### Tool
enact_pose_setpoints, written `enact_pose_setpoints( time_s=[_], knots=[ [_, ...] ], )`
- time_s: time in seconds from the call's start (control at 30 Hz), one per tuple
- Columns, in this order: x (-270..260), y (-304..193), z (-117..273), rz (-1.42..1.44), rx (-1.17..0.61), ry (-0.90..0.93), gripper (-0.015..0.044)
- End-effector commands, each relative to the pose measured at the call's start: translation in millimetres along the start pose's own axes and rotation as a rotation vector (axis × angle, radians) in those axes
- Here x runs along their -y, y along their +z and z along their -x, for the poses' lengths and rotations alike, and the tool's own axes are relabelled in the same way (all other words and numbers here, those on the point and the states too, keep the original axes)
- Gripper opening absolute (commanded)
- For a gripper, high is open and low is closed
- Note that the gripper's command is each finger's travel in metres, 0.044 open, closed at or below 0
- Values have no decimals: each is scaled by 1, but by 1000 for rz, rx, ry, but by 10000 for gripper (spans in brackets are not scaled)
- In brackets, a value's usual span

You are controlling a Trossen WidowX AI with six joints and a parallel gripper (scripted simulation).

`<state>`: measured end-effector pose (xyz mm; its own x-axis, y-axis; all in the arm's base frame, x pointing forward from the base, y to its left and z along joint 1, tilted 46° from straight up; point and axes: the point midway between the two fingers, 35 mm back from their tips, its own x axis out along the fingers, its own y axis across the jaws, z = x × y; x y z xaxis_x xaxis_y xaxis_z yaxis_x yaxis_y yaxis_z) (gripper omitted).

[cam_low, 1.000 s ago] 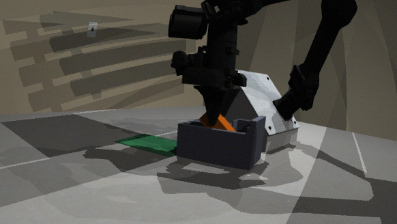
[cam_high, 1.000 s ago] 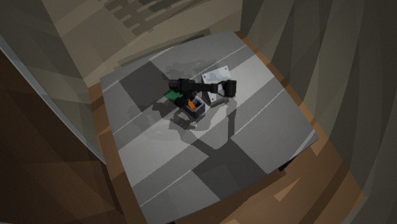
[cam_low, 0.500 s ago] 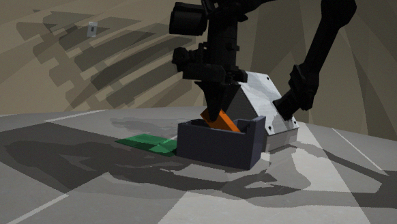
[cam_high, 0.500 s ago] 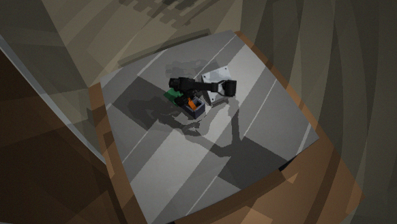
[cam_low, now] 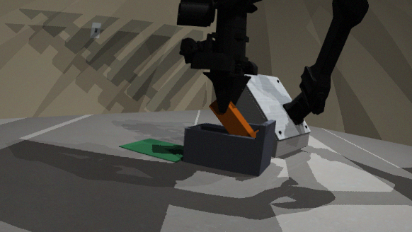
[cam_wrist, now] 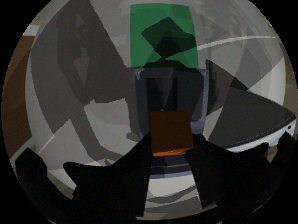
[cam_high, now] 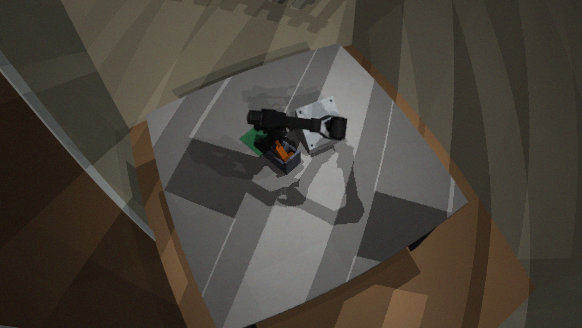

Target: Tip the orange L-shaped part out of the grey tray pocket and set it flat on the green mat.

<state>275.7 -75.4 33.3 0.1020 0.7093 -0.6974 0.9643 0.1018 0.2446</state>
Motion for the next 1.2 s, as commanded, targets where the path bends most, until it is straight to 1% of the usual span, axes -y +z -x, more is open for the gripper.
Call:
enact_pose_setpoints(
  time_s=[0.0,1.07,1.17],
  knots=[
    [-1,0,10,3,2,6,0],
    [-1,0,59,1,3,5,0],
    [-1,0,57,1,3,5,0]
  ],
)
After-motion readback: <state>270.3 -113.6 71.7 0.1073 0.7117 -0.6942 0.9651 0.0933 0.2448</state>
